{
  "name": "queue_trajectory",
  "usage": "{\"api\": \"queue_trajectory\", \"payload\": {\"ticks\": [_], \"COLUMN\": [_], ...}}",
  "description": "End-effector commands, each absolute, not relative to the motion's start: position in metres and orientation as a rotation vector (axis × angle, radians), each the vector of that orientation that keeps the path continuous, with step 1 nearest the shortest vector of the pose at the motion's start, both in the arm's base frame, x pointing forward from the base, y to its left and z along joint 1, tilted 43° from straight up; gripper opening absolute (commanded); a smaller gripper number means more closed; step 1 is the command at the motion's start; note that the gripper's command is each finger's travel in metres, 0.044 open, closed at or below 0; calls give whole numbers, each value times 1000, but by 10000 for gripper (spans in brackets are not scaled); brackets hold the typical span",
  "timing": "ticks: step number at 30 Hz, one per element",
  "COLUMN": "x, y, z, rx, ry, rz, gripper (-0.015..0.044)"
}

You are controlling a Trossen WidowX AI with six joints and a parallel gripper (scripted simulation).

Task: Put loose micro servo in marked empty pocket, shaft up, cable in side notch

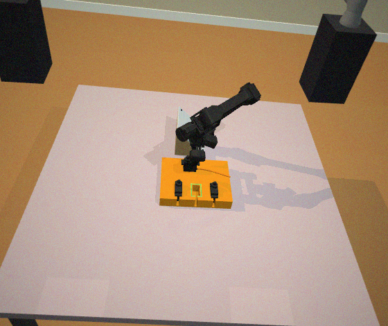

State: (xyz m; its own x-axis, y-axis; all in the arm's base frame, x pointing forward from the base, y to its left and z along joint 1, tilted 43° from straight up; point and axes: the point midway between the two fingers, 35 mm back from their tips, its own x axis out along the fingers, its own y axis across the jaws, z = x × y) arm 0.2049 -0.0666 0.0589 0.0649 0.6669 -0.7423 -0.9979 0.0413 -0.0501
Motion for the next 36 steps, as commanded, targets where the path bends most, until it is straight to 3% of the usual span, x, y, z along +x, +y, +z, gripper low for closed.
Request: {"api": "queue_trajectory", "payload": {"ticks": [1,14,26,32,36], "x": [205,206,206,206,206], "y": [-63,-51,-51,-51,-56], "z": [56,43,43,43,48], "rx": [-670,-669,-669,-669,-670], "ry": [625,625,625,625,625], "rz": [1408,1408,1408,1408,1408], "gripper": [440,440,125,85,0]}}
